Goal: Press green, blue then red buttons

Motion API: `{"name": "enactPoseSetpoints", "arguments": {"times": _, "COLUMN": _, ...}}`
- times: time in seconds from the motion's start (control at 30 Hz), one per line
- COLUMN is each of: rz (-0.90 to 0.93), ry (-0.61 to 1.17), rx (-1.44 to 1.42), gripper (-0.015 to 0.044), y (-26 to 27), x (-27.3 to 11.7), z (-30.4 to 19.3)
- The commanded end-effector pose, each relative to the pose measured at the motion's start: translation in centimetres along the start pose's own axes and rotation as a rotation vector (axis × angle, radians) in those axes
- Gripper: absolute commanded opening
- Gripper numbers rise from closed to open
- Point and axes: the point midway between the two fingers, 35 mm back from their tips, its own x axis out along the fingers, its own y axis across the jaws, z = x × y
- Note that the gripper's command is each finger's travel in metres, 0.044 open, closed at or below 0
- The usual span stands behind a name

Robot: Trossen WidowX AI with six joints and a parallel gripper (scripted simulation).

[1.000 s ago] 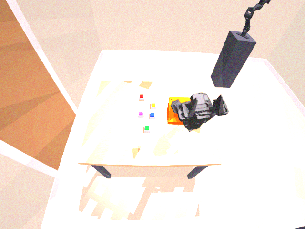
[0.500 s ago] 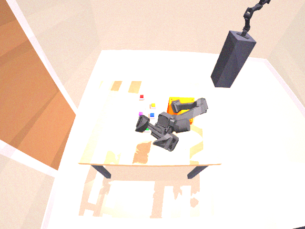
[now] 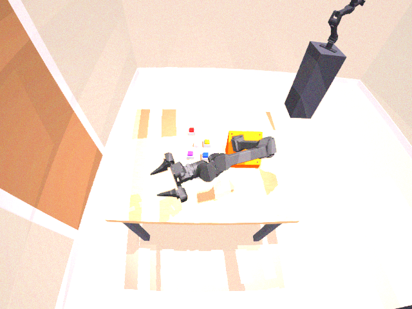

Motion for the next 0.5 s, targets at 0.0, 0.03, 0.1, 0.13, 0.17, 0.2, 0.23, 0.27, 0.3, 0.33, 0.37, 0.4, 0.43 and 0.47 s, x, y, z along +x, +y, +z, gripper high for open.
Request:
{"name": "enactPoseSetpoints", "arguments": {"times": 0.0, "rz": -0.082, "ry": 0.258, "rx": -0.073, "gripper": 0.04, "y": -4.4, "x": 0.3, "z": -6.6}}
{"name": "enactPoseSetpoints", "arguments": {"times": 0.03, "rz": -0.096, "ry": 0.314, "rx": -0.083, "gripper": 0.04, "y": -5.3, "x": 0.1, "z": -7.9}}
{"name": "enactPoseSetpoints", "arguments": {"times": 0.1, "rz": -0.123, "ry": 0.427, "rx": -0.098, "gripper": 0.04, "y": -7.0, "x": -0.5, "z": -10.5}}
{"name": "enactPoseSetpoints", "arguments": {"times": 0.13, "rz": -0.135, "ry": 0.484, "rx": -0.102, "gripper": 0.04, "y": -7.9, "x": -0.9, "z": -11.8}}
{"name": "enactPoseSetpoints", "arguments": {"times": 0.17, "rz": -0.146, "ry": 0.543, "rx": -0.104, "gripper": 0.04, "y": -8.8, "x": -1.4, "z": -13.0}}
{"name": "enactPoseSetpoints", "arguments": {"times": 0.2, "rz": -0.157, "ry": 0.602, "rx": -0.104, "gripper": 0.04, "y": -9.6, "x": -2.1, "z": -14.3}}
{"name": "enactPoseSetpoints", "arguments": {"times": 0.23, "rz": -0.167, "ry": 0.661, "rx": -0.101, "gripper": 0.04, "y": -10.4, "x": -2.7, "z": -15.6}}
{"name": "enactPoseSetpoints", "arguments": {"times": 0.27, "rz": -0.175, "ry": 0.722, "rx": -0.096, "gripper": 0.04, "y": -11.2, "x": -3.5, "z": -16.8}}
{"name": "enactPoseSetpoints", "arguments": {"times": 0.3, "rz": -0.183, "ry": 0.784, "rx": -0.088, "gripper": 0.04, "y": -11.9, "x": -4.4, "z": -18.0}}
{"name": "enactPoseSetpoints", "arguments": {"times": 0.33, "rz": -0.19, "ry": 0.846, "rx": -0.076, "gripper": 0.04, "y": -12.6, "x": -5.3, "z": -19.2}}
{"name": "enactPoseSetpoints", "arguments": {"times": 0.37, "rz": -0.196, "ry": 0.909, "rx": -0.061, "gripper": 0.04, "y": -13.2, "x": -6.4, "z": -20.3}}
{"name": "enactPoseSetpoints", "arguments": {"times": 0.4, "rz": -0.201, "ry": 0.972, "rx": -0.042, "gripper": 0.04, "y": -13.8, "x": -7.5, "z": -21.4}}
{"name": "enactPoseSetpoints", "arguments": {"times": 0.43, "rz": -0.204, "ry": 1.035, "rx": -0.02, "gripper": 0.04, "y": -14.3, "x": -8.6, "z": -22.5}}
{"name": "enactPoseSetpoints", "arguments": {"times": 0.47, "rz": -0.207, "ry": 1.096, "rx": 0.006, "gripper": 0.04, "y": -14.7, "x": -9.8, "z": -23.5}}
